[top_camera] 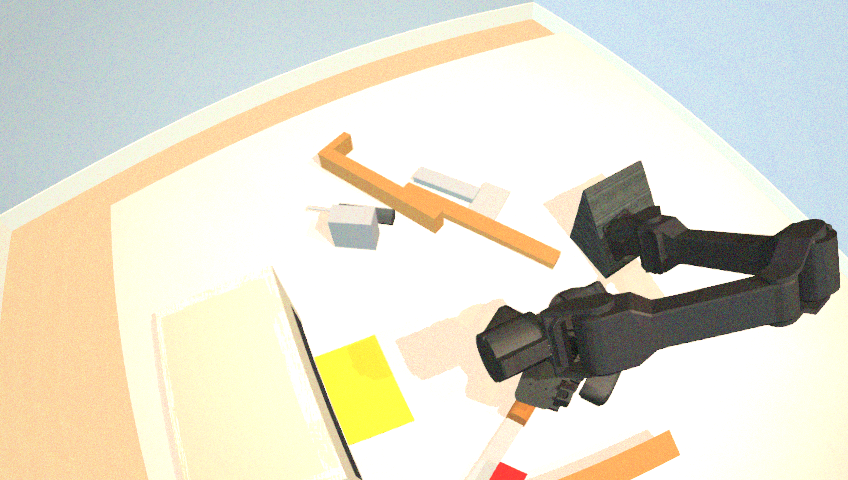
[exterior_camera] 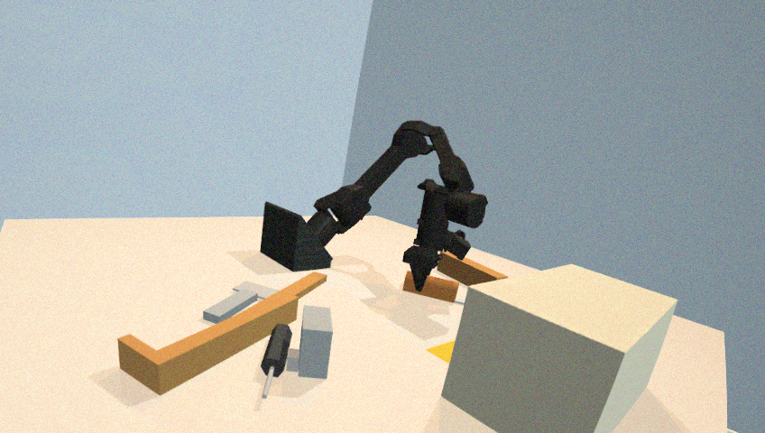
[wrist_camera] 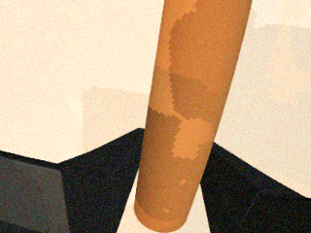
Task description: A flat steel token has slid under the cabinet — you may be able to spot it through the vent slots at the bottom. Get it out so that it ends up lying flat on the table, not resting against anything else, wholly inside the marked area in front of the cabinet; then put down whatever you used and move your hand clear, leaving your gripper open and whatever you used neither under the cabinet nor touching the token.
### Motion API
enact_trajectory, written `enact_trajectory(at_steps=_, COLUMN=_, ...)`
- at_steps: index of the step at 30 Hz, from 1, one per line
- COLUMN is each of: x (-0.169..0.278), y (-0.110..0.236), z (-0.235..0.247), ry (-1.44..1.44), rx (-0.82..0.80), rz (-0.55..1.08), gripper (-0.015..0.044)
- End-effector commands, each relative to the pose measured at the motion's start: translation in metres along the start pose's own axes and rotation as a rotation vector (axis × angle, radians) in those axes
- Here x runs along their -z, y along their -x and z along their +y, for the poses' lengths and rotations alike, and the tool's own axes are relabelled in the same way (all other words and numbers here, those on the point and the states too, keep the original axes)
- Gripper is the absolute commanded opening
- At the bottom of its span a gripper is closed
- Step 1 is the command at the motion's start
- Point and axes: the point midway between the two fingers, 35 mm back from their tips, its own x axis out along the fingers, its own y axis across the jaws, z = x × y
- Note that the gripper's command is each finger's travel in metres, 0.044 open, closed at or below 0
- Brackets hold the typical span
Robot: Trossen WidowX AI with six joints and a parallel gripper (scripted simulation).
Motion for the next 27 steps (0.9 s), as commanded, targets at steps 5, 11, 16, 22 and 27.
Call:
enact_trajectory(at_steps=5, x=-0.004, y=0.001, z=0.010, ry=0.004, rx=0.000, rz=-0.004, gripper=0.0000)
enact_trajectory(at_steps=11, x=-0.006, y=0.001, z=0.017, ry=0.004, rx=0.000, rz=-0.004, gripper=0.0000)
enact_trajectory(at_steps=16, x=-0.009, y=0.001, z=0.024, ry=0.004, rx=-0.001, rz=-0.005, gripper=0.0000)
enact_trajectory(at_steps=22, x=-0.011, y=0.001, z=0.030, ry=0.004, rx=-0.001, rz=-0.005, gripper=0.0000)
enact_trajectory(at_steps=27, x=-0.013, y=0.001, z=0.036, ry=0.004, rx=-0.002, rz=-0.005, gripper=0.0000)
